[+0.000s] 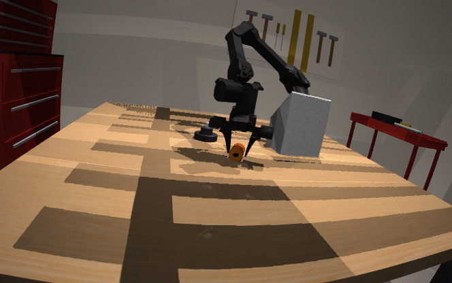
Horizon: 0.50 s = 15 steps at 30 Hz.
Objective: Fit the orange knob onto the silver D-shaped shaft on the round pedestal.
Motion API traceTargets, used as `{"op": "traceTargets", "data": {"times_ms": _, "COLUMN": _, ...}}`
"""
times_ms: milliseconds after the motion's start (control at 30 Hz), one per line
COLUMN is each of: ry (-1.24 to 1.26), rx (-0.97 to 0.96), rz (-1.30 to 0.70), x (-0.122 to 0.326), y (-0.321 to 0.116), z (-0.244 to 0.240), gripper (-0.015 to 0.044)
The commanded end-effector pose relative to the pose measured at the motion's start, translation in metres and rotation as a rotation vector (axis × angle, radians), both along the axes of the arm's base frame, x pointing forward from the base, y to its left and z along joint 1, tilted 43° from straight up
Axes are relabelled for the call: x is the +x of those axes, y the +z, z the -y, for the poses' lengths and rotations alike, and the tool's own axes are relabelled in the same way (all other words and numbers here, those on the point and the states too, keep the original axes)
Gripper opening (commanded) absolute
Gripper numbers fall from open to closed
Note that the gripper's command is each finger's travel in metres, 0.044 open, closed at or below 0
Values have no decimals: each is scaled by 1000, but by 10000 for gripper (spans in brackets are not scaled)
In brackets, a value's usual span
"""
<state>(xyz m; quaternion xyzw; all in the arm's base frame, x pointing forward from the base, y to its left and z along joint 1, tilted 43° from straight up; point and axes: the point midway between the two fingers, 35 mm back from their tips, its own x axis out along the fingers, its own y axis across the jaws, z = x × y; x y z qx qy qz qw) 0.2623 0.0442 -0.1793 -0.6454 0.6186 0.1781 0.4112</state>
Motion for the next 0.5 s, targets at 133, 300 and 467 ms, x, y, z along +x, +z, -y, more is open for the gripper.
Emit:
{"op": "traceTargets", "data": {"times_ms": 133, "ry": 4, "rx": -3, "rz": -1, "x": 0, "y": 0, "z": 1, "gripper": 207}}
{"op": "traceTargets", "data": {"times_ms": 300, "ry": 4, "rx": -3, "rz": -1, "x": 0, "y": 0, "z": 1, "gripper": 181}}
{"op": "traceTargets", "data": {"times_ms": 467, "ry": -4, "rx": 1, "rz": 4, "x": 0, "y": 4, "z": -3, "gripper": 181}}
